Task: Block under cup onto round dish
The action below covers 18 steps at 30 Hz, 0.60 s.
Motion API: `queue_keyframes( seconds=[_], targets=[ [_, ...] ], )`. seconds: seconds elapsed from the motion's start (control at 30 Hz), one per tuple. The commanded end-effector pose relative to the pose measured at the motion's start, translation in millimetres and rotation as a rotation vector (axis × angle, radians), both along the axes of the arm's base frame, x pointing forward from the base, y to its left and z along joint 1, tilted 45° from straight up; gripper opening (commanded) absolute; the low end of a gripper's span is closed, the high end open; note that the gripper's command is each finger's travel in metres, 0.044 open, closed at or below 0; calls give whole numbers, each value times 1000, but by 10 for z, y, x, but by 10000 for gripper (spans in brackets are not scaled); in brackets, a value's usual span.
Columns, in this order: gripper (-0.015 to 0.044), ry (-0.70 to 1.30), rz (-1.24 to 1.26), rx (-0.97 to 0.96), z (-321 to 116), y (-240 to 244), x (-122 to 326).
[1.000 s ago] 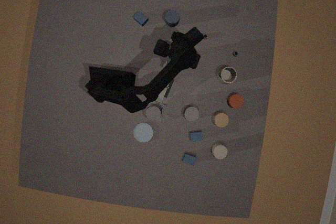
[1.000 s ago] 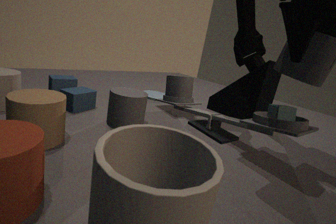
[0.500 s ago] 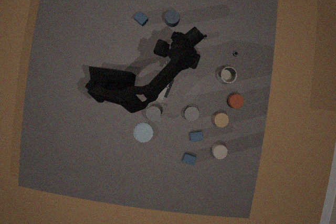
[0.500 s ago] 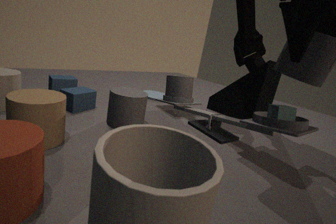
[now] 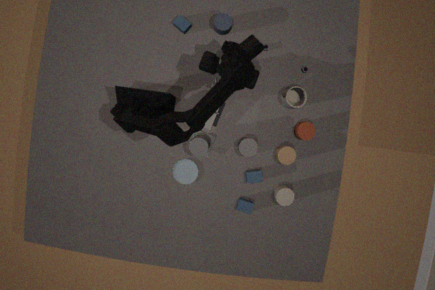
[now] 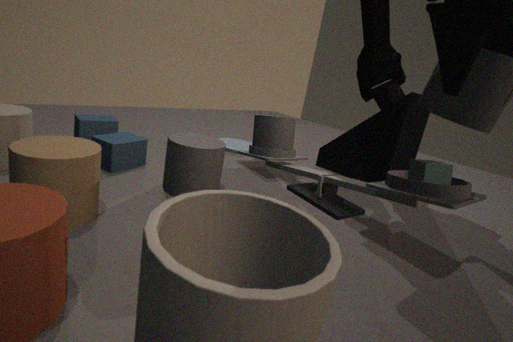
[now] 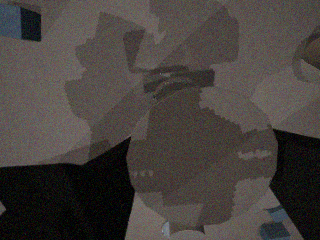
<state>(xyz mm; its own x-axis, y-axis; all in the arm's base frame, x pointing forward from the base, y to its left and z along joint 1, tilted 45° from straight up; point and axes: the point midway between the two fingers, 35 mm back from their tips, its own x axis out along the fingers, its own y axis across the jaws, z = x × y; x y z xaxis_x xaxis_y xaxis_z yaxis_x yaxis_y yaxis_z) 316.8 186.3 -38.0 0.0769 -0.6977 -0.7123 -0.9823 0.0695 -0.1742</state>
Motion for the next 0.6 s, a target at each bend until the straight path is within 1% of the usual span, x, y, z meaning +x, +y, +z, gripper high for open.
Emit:
queue_keyframes(
  seconds=[0.0,0.2,0.27,0.57],
  targets=[
    [0,0,1,1,-3,1,1],
    [0,0,1,1,-3,1,1],
    [0,0,1,2,-72,19,-39],
    [0,-1,1,12,-948,108,-684]
  ],
)
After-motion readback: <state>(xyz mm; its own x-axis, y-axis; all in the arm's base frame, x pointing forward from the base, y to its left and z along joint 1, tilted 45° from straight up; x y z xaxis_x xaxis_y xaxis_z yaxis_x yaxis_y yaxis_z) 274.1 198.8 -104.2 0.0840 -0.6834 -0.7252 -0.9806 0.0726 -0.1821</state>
